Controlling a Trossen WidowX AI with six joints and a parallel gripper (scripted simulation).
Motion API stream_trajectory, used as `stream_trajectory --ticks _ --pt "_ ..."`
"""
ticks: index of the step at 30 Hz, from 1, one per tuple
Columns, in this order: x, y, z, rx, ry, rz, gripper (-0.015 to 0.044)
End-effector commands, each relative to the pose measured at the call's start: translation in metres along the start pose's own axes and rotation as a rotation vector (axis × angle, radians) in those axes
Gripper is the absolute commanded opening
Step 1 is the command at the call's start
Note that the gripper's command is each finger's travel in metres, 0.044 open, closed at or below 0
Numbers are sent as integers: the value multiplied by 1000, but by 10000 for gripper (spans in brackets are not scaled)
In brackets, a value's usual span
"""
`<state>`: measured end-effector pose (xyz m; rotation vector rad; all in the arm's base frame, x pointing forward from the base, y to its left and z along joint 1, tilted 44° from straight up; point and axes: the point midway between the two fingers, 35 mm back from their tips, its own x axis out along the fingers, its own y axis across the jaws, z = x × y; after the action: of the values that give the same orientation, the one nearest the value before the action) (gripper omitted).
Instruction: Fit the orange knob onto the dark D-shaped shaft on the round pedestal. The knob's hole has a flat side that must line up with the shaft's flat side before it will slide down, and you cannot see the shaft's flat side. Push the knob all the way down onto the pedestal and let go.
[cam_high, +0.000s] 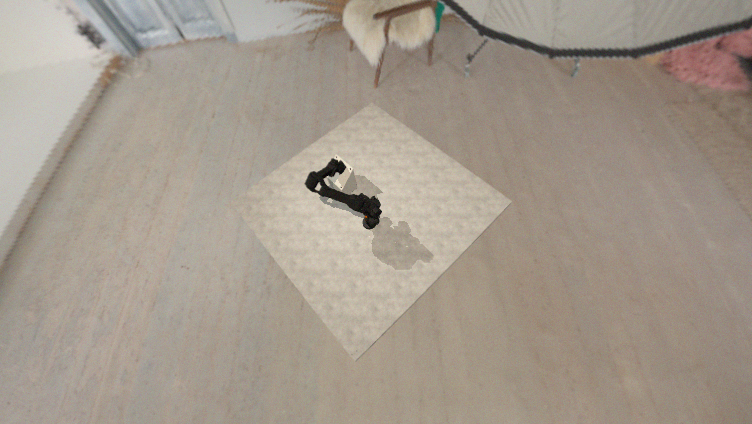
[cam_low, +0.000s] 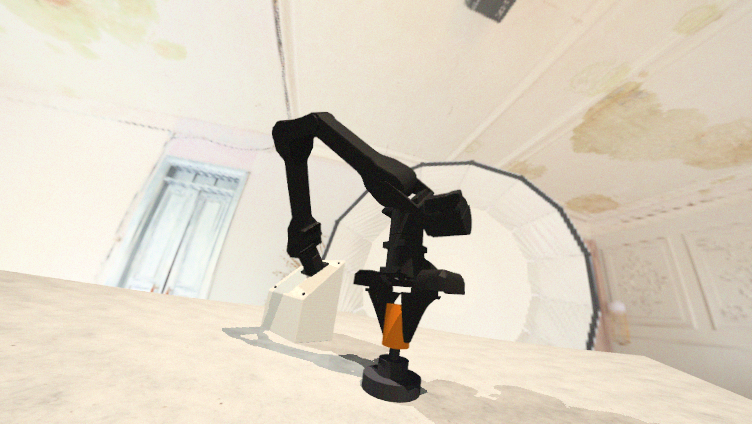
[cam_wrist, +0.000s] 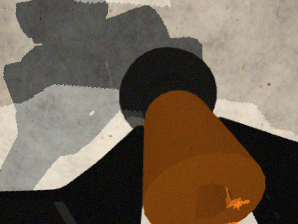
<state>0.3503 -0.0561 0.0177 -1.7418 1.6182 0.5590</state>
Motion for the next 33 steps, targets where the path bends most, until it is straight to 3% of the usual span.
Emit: stream_trajectory --ticks 1,9,17,33 --pt "1 0 0 -5 1 -1 0" --pt "-4 0 -1 -13 1 -1 0" --pt "-1 0 -1 -214 1 0 0" --pt "0 0 0 -214 1 0 0"
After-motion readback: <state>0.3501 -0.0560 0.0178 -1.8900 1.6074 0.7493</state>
